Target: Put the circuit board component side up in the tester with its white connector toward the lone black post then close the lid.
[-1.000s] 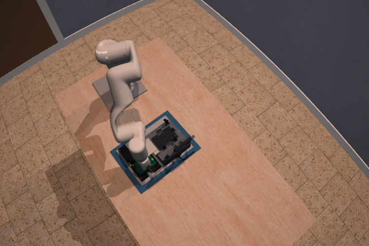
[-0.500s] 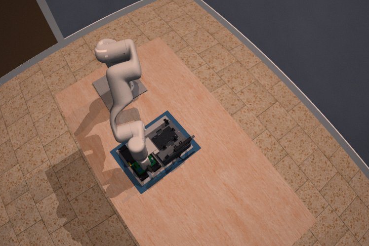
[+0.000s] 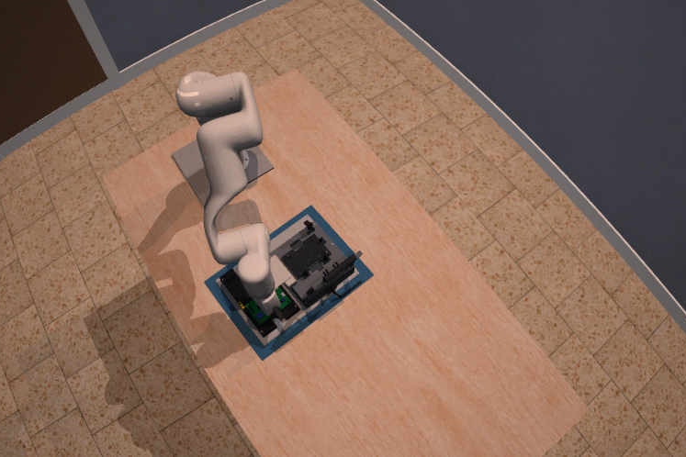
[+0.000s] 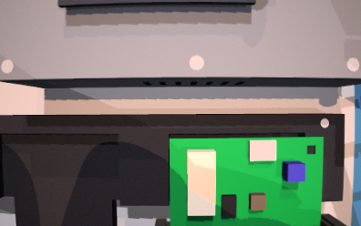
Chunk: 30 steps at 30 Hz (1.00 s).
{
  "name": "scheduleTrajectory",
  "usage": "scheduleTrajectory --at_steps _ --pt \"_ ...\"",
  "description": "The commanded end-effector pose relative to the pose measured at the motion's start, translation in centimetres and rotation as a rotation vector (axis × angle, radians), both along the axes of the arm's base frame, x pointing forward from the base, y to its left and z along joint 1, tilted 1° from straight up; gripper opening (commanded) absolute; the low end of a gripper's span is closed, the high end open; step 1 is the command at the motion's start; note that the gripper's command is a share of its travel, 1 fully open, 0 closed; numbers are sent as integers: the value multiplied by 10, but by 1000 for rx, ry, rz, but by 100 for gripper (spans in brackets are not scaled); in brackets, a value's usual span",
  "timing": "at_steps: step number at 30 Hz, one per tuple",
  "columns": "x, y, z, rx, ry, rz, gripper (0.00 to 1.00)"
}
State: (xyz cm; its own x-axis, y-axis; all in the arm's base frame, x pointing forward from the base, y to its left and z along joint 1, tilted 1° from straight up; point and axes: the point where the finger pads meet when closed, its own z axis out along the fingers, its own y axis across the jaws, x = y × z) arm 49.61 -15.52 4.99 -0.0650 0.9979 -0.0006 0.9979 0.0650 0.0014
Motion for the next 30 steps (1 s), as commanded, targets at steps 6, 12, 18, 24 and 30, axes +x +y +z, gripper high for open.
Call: scheduleTrajectory --at_steps 6,12,18,24,30 --pt "1 -1 7 -1 -3 -1 79" --pt "1 -1 16 -1 -3 -1 79" --pt "1 -1 29 -1 -3 -1 79" --pt "1 -1 47 -1 -3 -1 79" --pt "1 -1 57 -1 -3 -1 79"
